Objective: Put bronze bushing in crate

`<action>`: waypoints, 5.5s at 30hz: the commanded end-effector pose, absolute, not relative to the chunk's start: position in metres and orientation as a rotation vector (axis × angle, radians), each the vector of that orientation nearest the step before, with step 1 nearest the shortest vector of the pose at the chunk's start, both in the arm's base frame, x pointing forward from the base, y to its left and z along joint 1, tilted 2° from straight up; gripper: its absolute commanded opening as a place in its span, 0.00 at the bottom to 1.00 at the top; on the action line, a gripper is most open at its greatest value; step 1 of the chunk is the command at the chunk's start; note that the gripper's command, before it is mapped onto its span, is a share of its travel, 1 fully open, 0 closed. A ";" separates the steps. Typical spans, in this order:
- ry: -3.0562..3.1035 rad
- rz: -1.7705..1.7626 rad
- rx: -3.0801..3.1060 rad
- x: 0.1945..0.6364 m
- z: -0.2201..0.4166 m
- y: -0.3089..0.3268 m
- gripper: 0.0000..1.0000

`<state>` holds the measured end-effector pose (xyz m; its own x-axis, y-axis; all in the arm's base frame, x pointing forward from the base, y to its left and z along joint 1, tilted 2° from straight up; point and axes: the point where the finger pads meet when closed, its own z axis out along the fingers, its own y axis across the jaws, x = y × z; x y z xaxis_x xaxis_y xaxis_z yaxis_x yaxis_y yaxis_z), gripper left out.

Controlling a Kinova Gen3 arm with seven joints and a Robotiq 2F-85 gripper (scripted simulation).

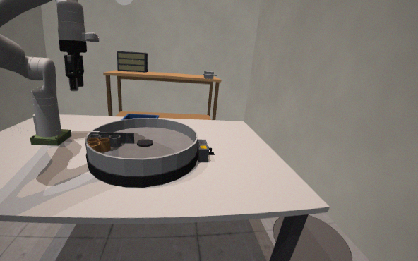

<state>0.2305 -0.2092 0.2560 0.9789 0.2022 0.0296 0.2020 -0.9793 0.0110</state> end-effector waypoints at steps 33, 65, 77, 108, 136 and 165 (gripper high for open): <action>0.344 0.033 3.109 0.229 0.197 -0.206 1.00; 0.344 0.033 3.109 0.229 0.197 -0.206 1.00; 0.344 0.033 3.109 0.229 0.197 -0.206 1.00; 0.344 0.033 3.109 0.229 0.197 -0.206 1.00; 0.460 0.035 3.093 0.240 0.185 -0.215 0.19; 0.907 0.042 2.988 0.284 0.139 -0.252 0.19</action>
<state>0.2822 -0.2516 0.1410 0.8343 0.5511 0.0183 0.5505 -0.8344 0.0273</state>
